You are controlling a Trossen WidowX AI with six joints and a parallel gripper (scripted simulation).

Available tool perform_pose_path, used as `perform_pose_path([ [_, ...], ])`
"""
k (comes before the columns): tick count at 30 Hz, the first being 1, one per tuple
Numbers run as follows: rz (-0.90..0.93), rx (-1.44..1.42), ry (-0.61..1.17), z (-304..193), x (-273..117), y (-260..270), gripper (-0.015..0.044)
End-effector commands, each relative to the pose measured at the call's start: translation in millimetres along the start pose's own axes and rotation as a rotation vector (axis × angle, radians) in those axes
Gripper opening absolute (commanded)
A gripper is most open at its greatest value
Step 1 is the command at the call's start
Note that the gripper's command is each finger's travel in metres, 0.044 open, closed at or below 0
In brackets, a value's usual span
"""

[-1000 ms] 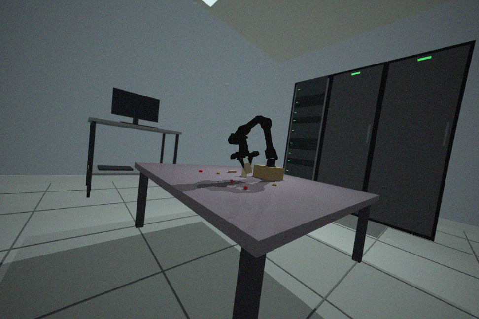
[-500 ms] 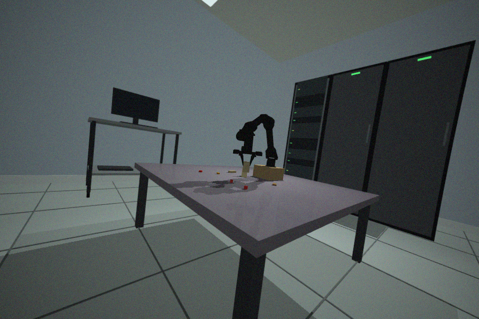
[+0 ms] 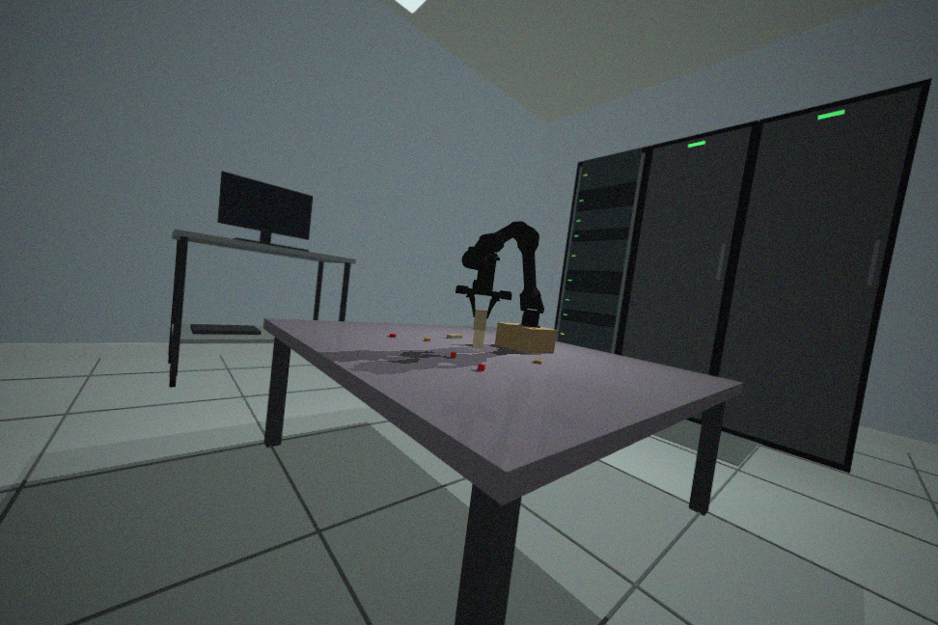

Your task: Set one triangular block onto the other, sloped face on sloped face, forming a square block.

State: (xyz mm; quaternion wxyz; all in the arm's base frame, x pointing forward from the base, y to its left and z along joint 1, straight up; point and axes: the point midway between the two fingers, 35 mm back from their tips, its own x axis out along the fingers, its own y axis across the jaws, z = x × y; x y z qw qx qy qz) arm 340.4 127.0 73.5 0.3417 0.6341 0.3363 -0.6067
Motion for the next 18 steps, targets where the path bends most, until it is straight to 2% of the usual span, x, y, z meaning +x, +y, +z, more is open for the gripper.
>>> perform_pose_path([
  [1,0.004,-0.002,-0.005,20.3,-10.5,0.1,0.0],
  [18,0.004,-0.002,-0.012,90.8,-41.3,-7.4,0.0],
])
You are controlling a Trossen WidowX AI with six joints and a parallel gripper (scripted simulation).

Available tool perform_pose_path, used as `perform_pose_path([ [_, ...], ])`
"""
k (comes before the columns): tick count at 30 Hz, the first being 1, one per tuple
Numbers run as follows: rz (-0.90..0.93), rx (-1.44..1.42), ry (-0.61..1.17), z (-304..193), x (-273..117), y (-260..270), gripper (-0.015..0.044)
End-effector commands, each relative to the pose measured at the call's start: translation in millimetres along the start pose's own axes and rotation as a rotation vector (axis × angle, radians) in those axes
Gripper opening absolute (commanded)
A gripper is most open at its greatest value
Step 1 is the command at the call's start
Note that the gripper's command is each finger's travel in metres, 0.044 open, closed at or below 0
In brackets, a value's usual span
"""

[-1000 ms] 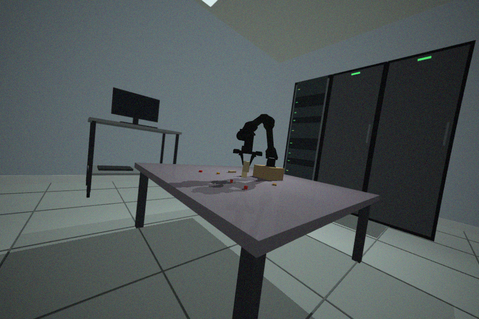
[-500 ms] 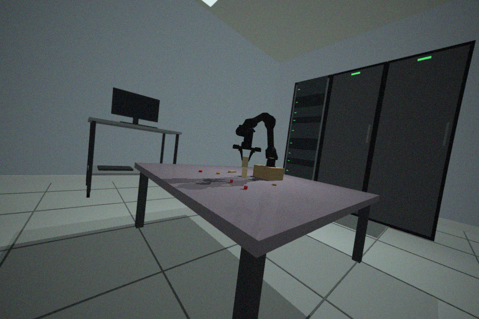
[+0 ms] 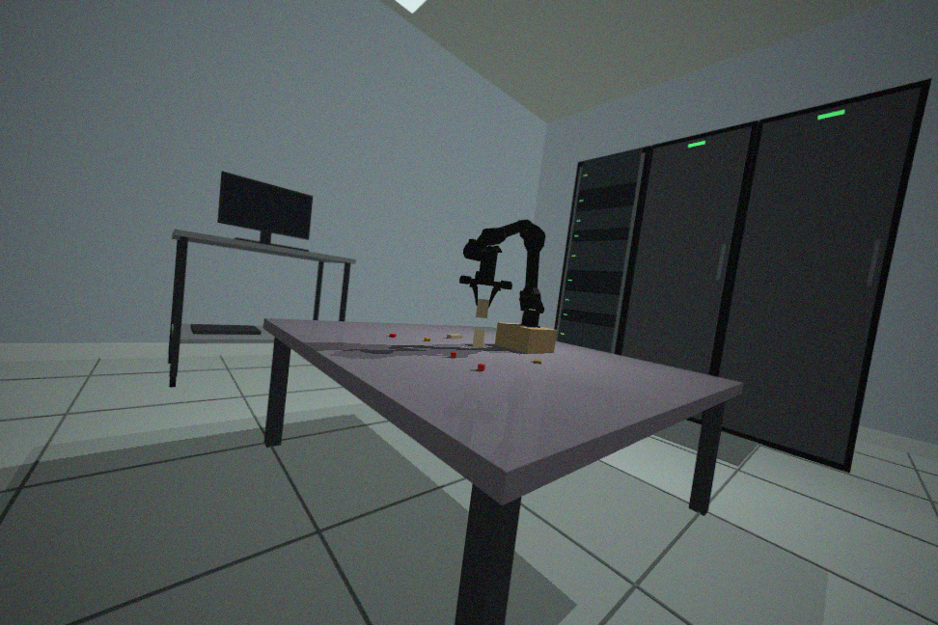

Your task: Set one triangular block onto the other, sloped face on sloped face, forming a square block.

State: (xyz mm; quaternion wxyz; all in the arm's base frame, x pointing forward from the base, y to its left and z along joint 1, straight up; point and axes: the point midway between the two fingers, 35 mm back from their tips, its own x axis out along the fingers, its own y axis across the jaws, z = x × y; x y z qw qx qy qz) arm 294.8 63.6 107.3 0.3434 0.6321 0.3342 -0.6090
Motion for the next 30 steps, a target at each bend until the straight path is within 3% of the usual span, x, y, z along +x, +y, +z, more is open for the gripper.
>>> perform_pose_path([
  [1,0.002,-0.003,-0.005,14.7,-5.2,-4.3,0.0],
  [21,0.002,-0.003,-0.008,45.2,66.5,-3.9,0.0],
  [30,0.002,-0.003,-0.009,52.4,78.2,-3.1,0.0],
])
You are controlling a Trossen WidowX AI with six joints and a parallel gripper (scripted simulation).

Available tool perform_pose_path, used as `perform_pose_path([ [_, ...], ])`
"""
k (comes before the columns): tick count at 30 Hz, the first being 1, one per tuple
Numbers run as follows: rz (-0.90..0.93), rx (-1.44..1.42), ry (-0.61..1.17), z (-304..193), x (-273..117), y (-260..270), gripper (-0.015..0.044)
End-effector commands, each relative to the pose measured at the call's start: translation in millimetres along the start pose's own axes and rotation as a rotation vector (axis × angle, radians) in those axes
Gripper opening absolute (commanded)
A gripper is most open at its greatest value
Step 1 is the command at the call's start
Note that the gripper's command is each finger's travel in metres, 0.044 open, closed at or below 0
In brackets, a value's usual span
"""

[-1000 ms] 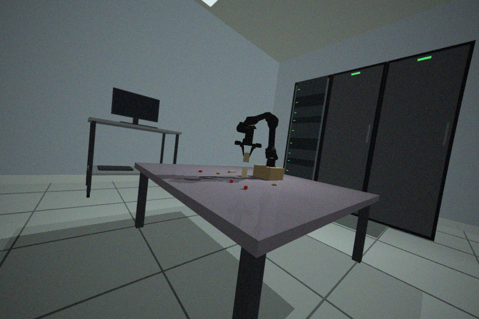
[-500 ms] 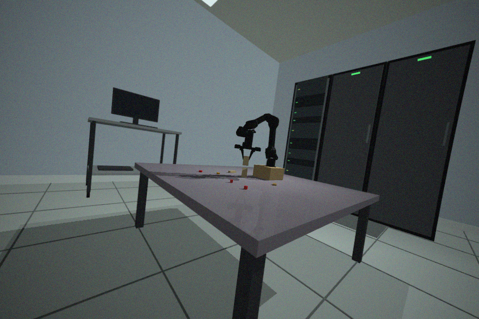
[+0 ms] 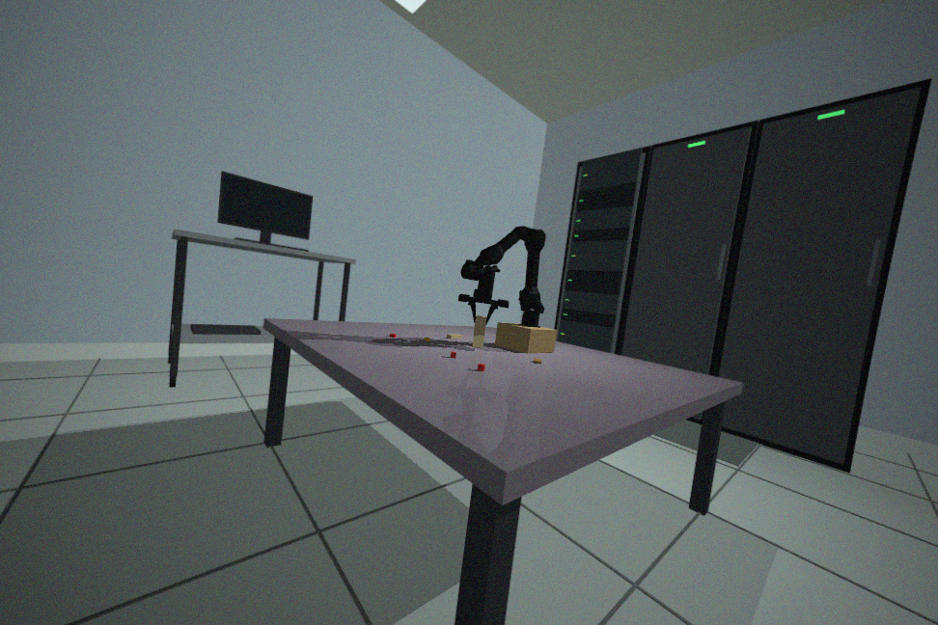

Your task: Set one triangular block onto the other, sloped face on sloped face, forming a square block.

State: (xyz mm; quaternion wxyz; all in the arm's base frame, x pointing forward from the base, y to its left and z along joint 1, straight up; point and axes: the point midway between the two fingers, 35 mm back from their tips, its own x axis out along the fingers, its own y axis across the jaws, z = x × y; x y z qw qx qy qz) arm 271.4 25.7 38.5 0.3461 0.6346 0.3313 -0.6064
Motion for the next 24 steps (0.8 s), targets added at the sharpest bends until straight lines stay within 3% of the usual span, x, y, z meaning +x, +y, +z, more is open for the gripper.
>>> perform_pose_path([
  [1,-0.008,-0.003,-0.011,8.4,13.8,-1.6,0.0],
  [24,-0.009,-0.002,-0.007,17.6,28.7,-0.6,0.0],
])
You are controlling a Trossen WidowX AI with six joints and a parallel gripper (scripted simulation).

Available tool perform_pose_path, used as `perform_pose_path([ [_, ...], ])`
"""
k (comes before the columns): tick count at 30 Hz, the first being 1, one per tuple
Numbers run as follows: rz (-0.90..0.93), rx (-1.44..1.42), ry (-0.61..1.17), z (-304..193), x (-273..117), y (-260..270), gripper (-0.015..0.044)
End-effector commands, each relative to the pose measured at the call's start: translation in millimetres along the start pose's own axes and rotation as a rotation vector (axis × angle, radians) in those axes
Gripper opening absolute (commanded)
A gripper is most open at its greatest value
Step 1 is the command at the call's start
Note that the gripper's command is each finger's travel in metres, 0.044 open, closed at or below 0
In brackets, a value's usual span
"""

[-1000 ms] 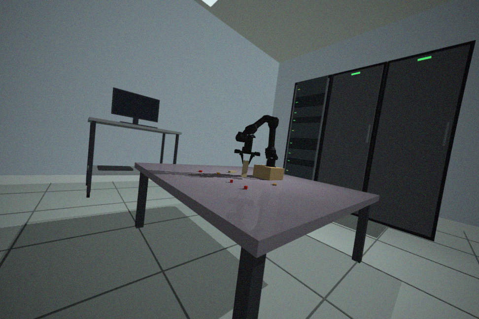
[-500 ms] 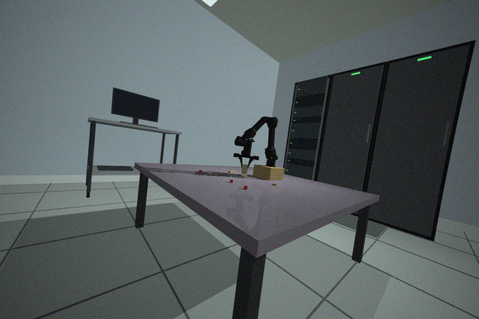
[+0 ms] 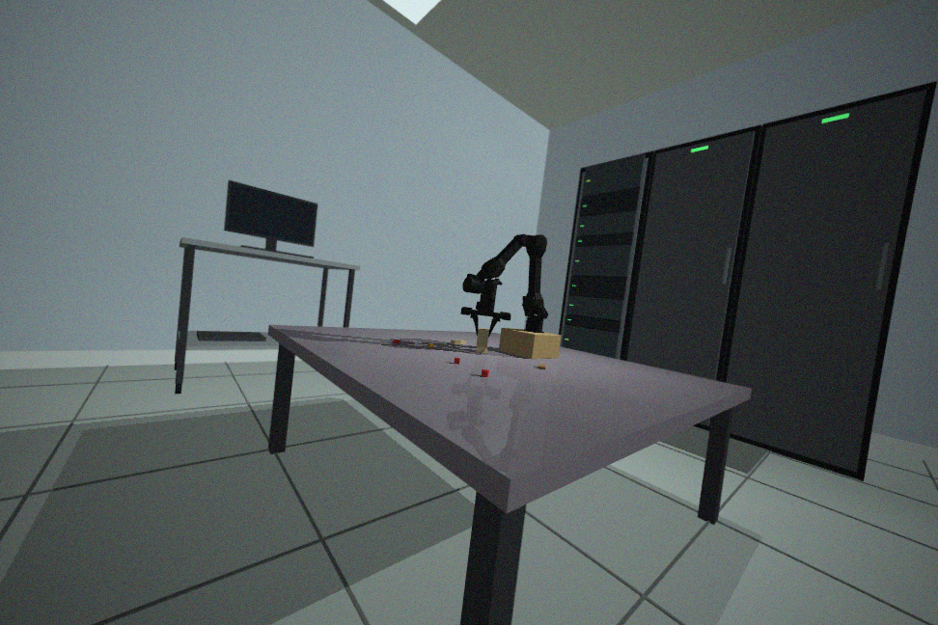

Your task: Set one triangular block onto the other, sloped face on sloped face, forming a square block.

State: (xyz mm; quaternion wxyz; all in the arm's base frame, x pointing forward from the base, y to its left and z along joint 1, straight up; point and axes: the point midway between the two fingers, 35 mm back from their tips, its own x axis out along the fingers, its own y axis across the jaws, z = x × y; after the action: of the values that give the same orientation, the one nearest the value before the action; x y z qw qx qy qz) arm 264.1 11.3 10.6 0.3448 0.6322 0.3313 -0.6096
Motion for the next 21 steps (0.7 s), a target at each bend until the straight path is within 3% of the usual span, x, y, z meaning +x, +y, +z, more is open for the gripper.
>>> perform_pose_path([
  [1,-0.003,-0.004,-0.001,0.9,1.2,-1.2,0.0],
  [21,-0.005,-0.007,-0.002,2.1,3.9,-1.9,0.0],
])
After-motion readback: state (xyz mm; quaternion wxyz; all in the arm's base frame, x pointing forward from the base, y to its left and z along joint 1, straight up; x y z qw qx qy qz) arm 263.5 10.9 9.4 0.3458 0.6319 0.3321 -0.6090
